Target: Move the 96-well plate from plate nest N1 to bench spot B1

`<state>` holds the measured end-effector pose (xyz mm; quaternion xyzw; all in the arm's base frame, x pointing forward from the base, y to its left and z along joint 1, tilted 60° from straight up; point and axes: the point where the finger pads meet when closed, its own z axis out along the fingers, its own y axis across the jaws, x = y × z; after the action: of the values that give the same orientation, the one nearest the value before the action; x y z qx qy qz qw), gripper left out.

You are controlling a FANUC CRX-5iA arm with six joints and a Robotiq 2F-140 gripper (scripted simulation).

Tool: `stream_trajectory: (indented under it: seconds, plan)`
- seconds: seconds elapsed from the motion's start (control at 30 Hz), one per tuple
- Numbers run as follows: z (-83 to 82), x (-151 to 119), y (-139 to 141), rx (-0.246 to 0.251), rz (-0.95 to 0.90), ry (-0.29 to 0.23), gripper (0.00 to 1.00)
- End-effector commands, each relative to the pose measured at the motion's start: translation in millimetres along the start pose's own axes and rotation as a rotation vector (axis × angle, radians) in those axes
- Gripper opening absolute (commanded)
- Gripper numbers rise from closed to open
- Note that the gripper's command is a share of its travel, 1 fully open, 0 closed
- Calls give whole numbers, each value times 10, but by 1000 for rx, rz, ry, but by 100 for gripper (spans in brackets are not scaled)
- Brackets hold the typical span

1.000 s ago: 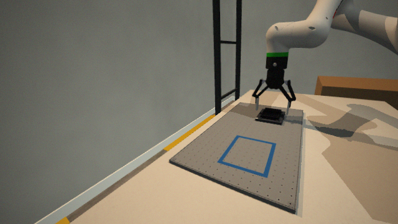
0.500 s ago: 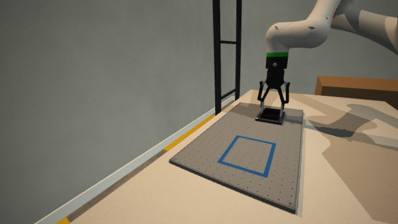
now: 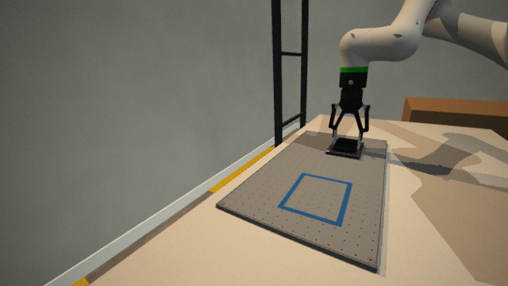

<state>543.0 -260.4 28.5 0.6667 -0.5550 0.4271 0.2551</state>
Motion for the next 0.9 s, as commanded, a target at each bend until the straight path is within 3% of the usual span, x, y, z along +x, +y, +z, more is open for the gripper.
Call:
stream_trajectory:
  seconds: [0.0, 0.23, 0.87]
  plan:
    - [0, -1, 0, 0, 0, 0, 0]
    - [-16, -1, 0, 0, 0, 0, 0]
    - [-300, -1, 0, 0, 0, 0, 0]
